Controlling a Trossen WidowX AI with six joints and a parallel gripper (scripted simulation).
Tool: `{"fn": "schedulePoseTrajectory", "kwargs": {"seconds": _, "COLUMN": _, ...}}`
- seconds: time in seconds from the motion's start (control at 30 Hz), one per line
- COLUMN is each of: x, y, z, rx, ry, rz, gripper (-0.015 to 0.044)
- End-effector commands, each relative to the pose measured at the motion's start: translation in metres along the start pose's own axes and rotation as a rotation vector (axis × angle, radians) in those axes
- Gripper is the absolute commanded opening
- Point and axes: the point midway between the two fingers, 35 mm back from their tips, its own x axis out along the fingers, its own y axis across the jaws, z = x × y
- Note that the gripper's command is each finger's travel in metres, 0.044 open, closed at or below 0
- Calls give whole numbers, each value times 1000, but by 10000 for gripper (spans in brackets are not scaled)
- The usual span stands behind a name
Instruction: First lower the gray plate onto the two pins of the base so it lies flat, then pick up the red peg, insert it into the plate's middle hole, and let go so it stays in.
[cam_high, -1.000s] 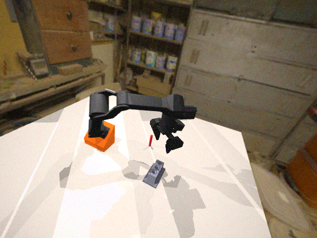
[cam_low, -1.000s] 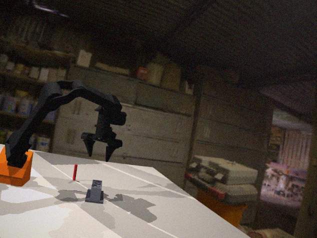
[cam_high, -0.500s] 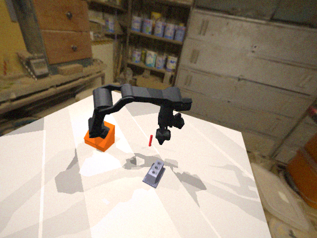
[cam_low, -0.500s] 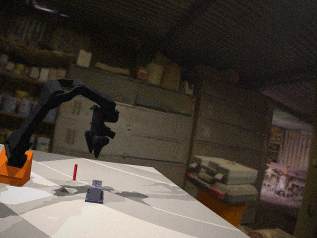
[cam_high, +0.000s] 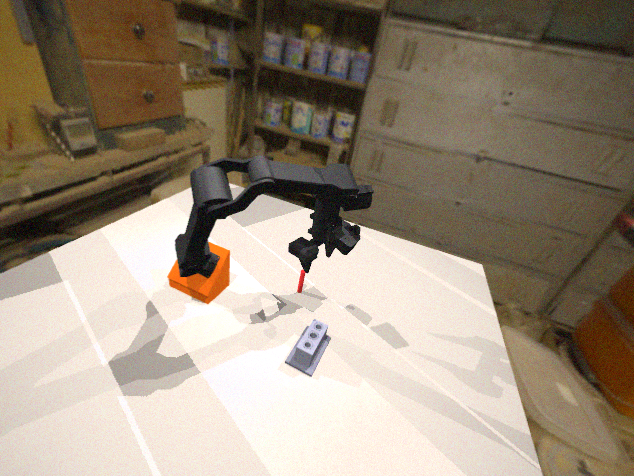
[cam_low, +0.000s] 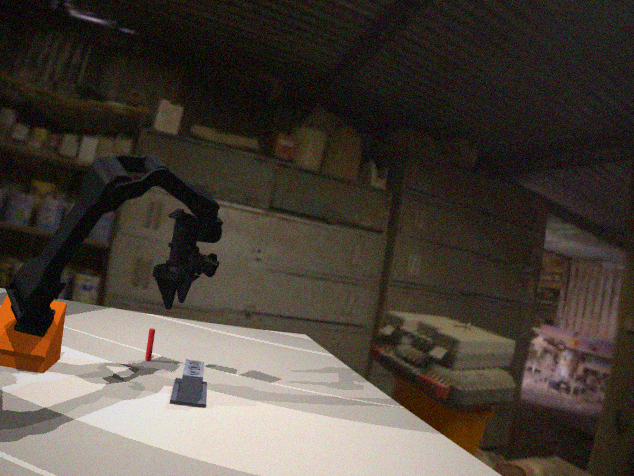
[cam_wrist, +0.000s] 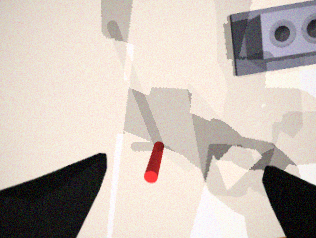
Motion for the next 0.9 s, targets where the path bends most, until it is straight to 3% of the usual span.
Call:
{"fn": "schedulePoseTrajectory", "kwargs": {"seconds": 0.0, "x": 16, "y": 25, "z": -53, "rx": 705, "ry": 9, "rz": -46, "gripper": 440}}
{"fn": "schedulePoseTrajectory", "kwargs": {"seconds": 0.77, "x": 16, "y": 30, "z": -58, "rx": 778, "ry": 6, "rz": -48, "gripper": 440}}
{"fn": "schedulePoseTrajectory", "kwargs": {"seconds": 0.87, "x": 36, "y": 30, "z": -58, "rx": 778, "ry": 6, "rz": -48, "gripper": 440}}
